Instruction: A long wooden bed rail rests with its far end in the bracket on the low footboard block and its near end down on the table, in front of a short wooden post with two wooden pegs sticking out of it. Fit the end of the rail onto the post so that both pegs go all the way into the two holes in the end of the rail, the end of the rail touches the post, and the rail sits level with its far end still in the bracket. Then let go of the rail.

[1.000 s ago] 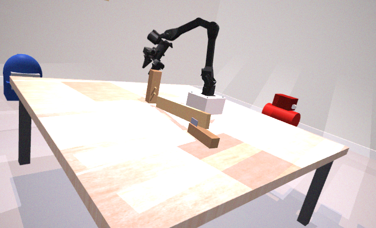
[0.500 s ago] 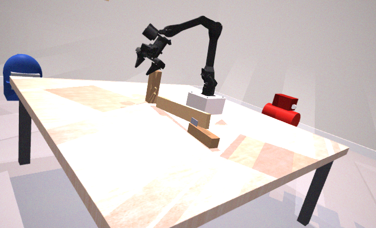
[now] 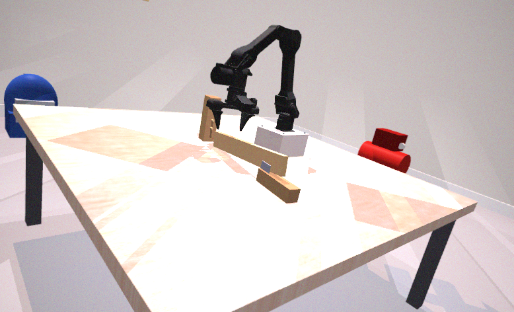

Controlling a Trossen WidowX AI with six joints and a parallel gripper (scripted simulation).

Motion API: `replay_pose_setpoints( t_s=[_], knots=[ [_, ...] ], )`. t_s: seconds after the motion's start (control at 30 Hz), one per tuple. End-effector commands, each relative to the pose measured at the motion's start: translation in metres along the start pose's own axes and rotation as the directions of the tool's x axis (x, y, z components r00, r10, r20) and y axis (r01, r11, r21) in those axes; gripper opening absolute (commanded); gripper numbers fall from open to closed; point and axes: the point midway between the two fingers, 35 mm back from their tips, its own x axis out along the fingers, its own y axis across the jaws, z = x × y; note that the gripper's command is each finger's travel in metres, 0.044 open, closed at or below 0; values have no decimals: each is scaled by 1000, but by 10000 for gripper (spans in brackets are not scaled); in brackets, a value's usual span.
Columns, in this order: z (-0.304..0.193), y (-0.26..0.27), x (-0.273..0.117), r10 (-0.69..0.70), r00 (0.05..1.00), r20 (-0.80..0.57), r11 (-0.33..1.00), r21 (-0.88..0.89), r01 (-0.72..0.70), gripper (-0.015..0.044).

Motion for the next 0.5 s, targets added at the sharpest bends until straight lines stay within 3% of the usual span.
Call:
replay_pose_setpoints(
  t_s=[0.0, 0.47],
  knots=[
    [-2, 6, 2, 19, 1000, -22, 999, -45, -19, 440],
    [-2, 4, 21, 18, 1000, -22, 999, -45, -19, 440]
  ],
)
